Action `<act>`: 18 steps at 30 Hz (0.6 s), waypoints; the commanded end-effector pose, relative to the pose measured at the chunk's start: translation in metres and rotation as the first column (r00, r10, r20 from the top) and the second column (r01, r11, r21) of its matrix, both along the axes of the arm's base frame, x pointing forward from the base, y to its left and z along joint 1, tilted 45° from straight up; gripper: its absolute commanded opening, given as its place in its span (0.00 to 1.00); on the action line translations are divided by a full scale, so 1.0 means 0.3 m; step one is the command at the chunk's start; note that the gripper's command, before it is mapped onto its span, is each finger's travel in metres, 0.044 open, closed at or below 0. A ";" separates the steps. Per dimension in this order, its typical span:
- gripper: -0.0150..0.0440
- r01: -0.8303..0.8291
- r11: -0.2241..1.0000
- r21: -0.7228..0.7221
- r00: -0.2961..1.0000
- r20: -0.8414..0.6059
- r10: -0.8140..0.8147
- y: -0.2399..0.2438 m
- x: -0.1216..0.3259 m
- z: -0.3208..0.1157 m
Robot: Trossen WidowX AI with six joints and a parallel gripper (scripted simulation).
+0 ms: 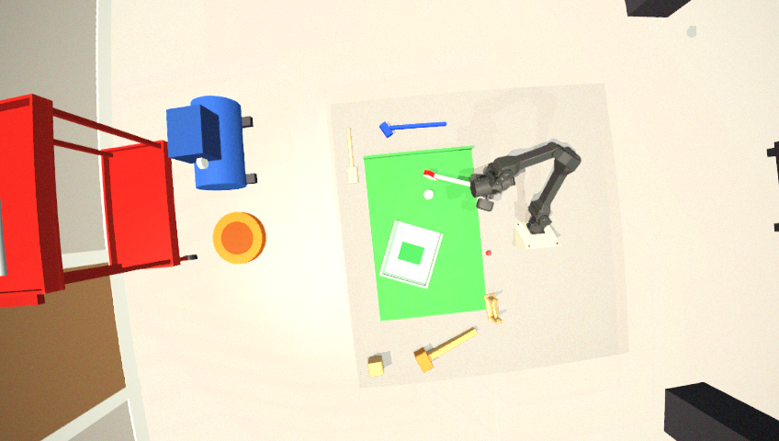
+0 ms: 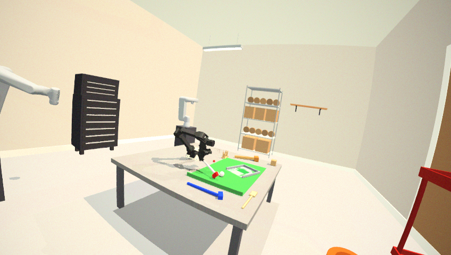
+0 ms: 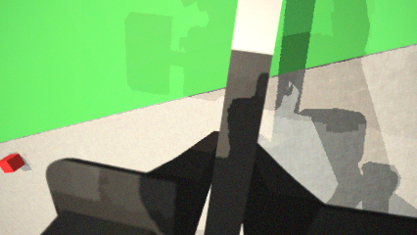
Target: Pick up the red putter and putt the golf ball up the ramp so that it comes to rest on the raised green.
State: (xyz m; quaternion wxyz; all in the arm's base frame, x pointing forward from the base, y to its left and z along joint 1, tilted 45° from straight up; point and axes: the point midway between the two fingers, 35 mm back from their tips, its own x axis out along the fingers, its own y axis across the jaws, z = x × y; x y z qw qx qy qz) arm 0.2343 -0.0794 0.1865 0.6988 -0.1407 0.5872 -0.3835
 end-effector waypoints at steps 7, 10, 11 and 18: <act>0.25 -0.008 1.000 0.010 1.000 0.003 0.008 0.204 0.132 -0.190; 0.25 -0.008 1.000 0.005 1.000 0.005 0.008 0.287 0.156 -0.270; 0.25 -0.009 1.000 0.003 1.000 0.006 0.008 0.301 0.159 -0.284; 0.25 -0.013 1.000 0.003 1.000 0.004 0.013 0.323 0.162 -0.272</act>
